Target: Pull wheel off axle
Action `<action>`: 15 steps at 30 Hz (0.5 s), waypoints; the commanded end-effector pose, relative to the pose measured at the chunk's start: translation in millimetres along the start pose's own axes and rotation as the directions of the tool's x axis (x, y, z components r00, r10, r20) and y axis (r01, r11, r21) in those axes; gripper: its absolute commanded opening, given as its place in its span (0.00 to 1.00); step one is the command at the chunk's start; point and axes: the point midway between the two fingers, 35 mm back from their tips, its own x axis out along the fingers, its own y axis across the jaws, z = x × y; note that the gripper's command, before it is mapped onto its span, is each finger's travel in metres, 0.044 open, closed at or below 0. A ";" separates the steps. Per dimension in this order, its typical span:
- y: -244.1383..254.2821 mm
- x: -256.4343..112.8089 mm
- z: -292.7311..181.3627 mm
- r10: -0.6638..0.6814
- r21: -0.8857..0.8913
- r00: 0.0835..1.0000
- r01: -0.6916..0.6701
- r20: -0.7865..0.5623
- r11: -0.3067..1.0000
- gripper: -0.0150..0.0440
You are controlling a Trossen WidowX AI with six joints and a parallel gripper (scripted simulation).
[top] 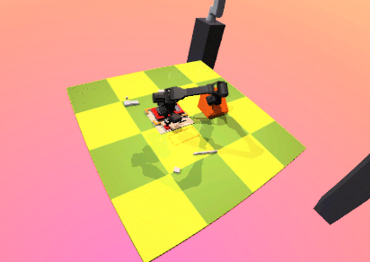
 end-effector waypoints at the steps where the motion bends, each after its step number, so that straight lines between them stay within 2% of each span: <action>1: -1.4 -2.9 -0.1 -0.005 -0.001 1.000 0.005 0.001 1.000 0.25; 15: -1.3 -7.6 -0.2 -0.004 -0.001 1.000 0.004 0.001 1.000 0.25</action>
